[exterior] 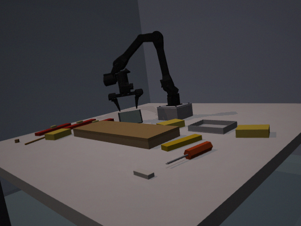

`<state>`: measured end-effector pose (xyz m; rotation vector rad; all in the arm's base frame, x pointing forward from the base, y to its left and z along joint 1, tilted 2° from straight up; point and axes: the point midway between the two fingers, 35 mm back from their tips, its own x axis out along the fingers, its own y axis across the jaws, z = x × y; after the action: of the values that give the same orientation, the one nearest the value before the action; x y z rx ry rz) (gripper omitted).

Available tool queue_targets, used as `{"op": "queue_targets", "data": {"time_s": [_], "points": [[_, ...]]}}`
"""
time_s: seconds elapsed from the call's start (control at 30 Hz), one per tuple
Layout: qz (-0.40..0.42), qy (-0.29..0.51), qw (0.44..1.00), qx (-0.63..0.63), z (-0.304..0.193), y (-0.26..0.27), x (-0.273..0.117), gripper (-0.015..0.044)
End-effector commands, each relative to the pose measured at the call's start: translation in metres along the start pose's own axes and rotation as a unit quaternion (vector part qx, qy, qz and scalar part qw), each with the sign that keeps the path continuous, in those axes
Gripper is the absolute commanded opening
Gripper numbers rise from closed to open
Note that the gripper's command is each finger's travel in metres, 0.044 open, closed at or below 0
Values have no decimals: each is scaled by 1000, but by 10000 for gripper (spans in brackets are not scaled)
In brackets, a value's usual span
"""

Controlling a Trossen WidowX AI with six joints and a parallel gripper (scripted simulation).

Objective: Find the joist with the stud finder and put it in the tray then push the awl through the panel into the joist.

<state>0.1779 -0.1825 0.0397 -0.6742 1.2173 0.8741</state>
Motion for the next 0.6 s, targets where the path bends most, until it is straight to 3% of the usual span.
{"op": "queue_targets", "data": {"time_s": [0.0,0.57], "points": [[-6,-6,1000,-13,0,0,0,440],[-6,-6,1000,-13,-6,-1,22,440]]}}
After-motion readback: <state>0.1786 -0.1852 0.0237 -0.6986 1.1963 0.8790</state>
